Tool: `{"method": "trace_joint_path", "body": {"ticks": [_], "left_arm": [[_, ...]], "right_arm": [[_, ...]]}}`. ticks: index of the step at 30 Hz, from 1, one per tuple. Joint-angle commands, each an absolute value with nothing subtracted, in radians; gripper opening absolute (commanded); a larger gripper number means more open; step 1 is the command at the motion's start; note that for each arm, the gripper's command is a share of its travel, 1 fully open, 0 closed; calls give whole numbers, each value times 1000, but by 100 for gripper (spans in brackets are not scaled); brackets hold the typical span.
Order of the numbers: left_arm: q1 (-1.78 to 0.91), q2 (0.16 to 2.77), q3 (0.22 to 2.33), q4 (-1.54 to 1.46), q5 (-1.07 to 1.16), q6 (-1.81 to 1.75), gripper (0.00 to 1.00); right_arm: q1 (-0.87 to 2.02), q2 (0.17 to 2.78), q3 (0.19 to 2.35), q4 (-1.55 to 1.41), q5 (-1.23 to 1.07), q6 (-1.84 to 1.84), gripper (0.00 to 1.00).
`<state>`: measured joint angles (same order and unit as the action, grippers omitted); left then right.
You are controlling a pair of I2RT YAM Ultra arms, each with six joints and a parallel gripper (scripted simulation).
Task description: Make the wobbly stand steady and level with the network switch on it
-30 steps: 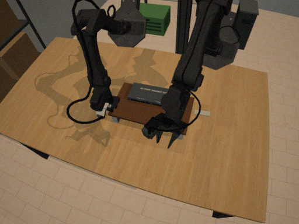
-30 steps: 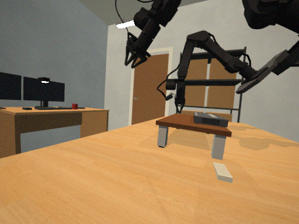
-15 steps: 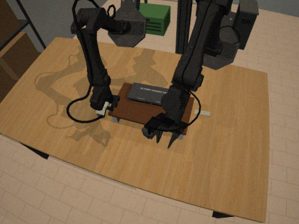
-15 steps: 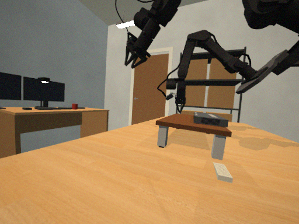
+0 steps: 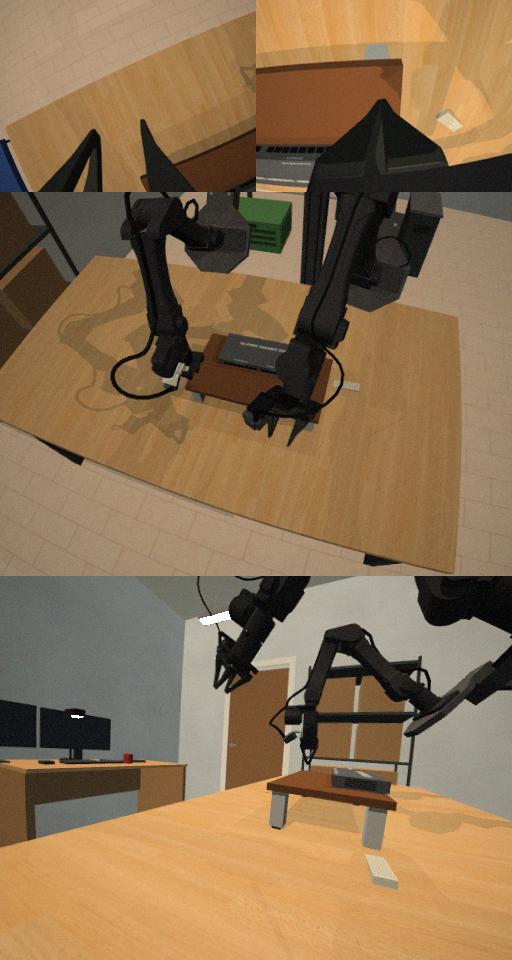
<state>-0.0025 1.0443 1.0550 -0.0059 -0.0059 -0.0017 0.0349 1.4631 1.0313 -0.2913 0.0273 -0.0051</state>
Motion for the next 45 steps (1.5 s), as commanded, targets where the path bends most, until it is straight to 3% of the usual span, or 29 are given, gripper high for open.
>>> {"method": "trace_joint_path", "body": {"ticks": [1,20,45], "left_arm": [[0,1030,1068,-5,9,-10,42],[0,1030,1068,-5,9,-10,42],[0,1030,1068,-5,9,-10,42]], "right_arm": [[37,1458,1033,-312,37,3,0],[19,1364,599,447,12,-23,0],[17,1424,634,461,11,-22,0]]}}
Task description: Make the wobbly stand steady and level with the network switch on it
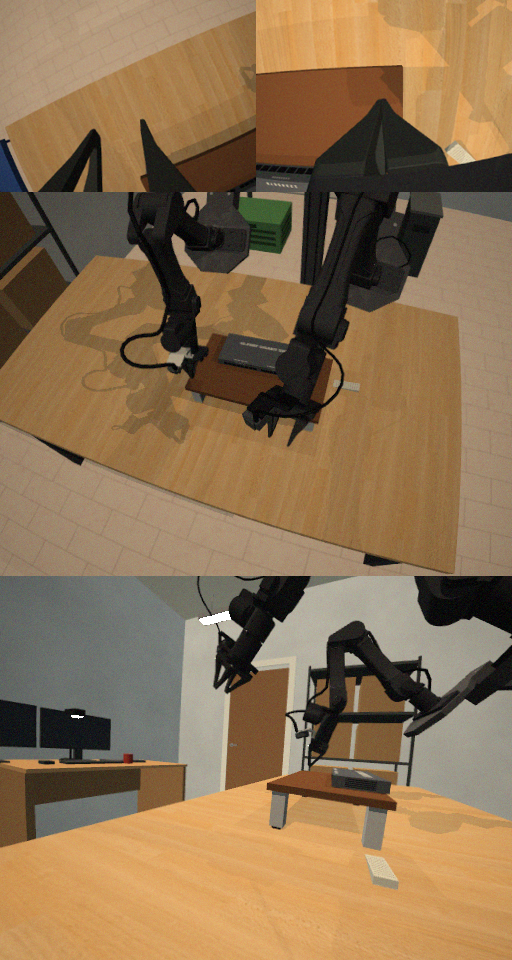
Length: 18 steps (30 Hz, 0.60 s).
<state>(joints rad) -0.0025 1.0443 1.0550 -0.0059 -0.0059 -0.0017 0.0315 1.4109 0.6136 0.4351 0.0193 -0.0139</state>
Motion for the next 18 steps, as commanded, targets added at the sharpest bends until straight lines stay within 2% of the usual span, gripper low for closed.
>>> {"method": "trace_joint_path", "body": {"ticks": [1,18], "left_arm": [[0,1030,1068,-5,9,-10,42],[0,1030,1068,-5,9,-10,42]], "right_arm": [[26,1423,637,464,16,-18,0],[27,1495,676,494,19,-19,0]]}}
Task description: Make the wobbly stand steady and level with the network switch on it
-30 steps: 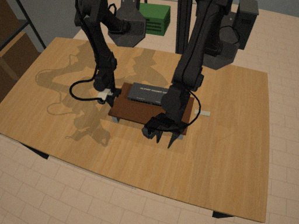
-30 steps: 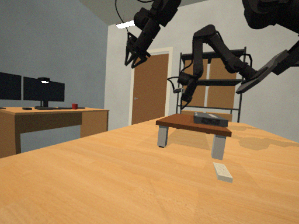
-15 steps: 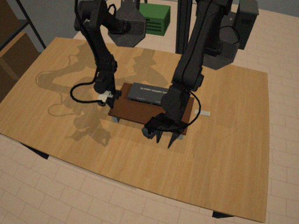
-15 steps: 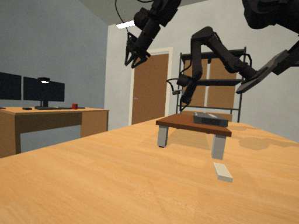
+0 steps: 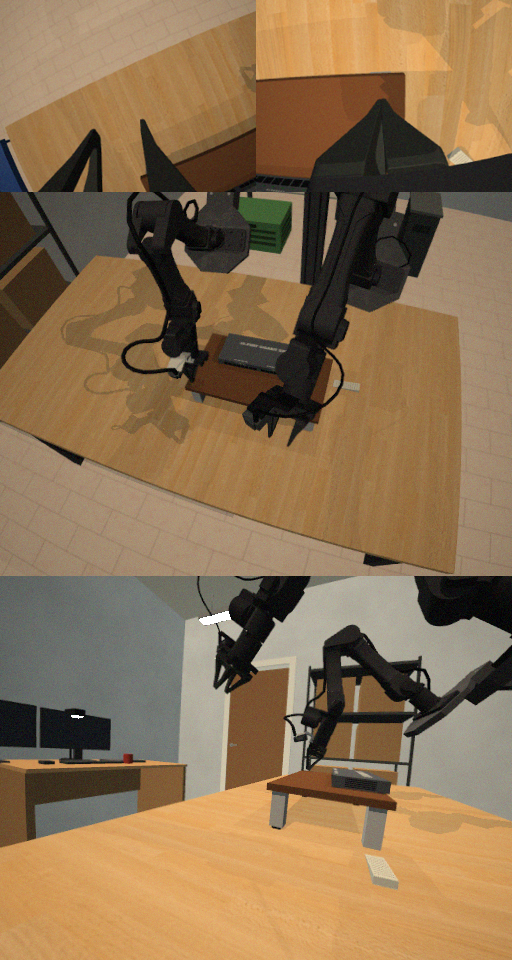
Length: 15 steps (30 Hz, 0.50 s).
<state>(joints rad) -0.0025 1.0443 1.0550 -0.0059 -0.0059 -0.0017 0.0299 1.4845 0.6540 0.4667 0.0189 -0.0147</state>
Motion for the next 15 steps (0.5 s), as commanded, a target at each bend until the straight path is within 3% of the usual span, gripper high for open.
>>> {"method": "trace_joint_path", "body": {"ticks": [1,15], "left_arm": [[0,1030,1068,-5,9,-10,42],[0,1030,1068,-5,9,-10,42]], "right_arm": [[29,1483,661,476,19,-16,0],[28,1474,629,456,18,-23,0]]}}
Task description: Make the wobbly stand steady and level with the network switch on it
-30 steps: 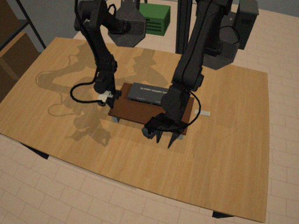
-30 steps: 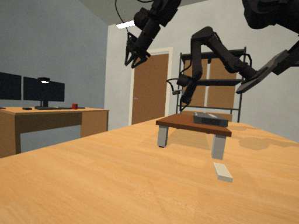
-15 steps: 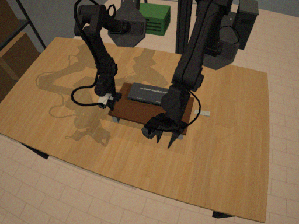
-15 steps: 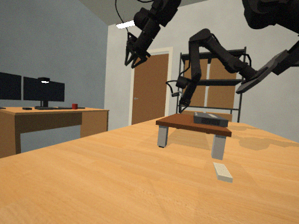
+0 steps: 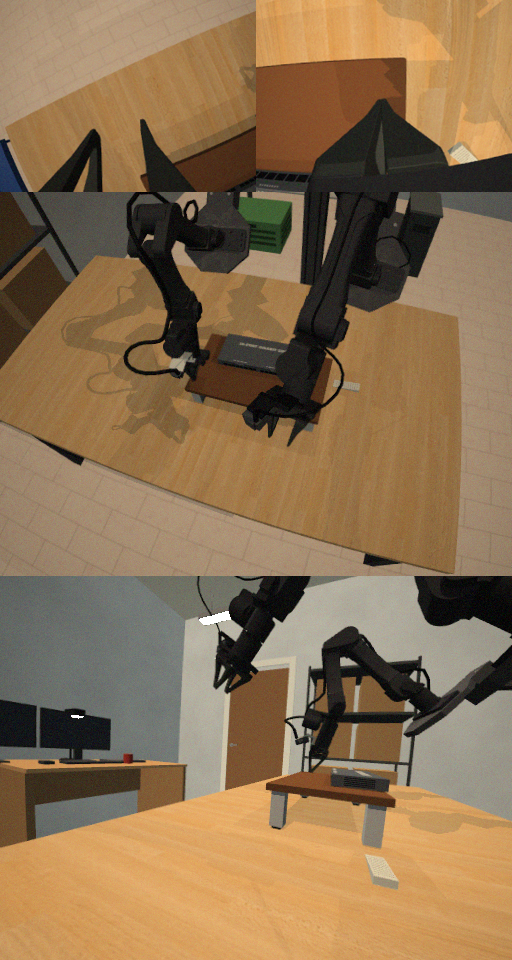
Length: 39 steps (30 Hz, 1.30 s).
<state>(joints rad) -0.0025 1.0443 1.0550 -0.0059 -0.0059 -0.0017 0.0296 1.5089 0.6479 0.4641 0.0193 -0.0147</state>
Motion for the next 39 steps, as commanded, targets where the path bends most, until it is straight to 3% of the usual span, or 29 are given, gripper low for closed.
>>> {"method": "trace_joint_path", "body": {"ticks": [1,20,39], "left_arm": [[0,1030,1068,-5,9,-10,42],[0,1030,1068,-5,9,-10,42],[0,1030,1068,-5,9,-10,42]], "right_arm": [[28,1474,629,456,18,-23,0],[31,1324,610,380,24,-12,0],[13,1504,375,1072,4,-26,0]]}}
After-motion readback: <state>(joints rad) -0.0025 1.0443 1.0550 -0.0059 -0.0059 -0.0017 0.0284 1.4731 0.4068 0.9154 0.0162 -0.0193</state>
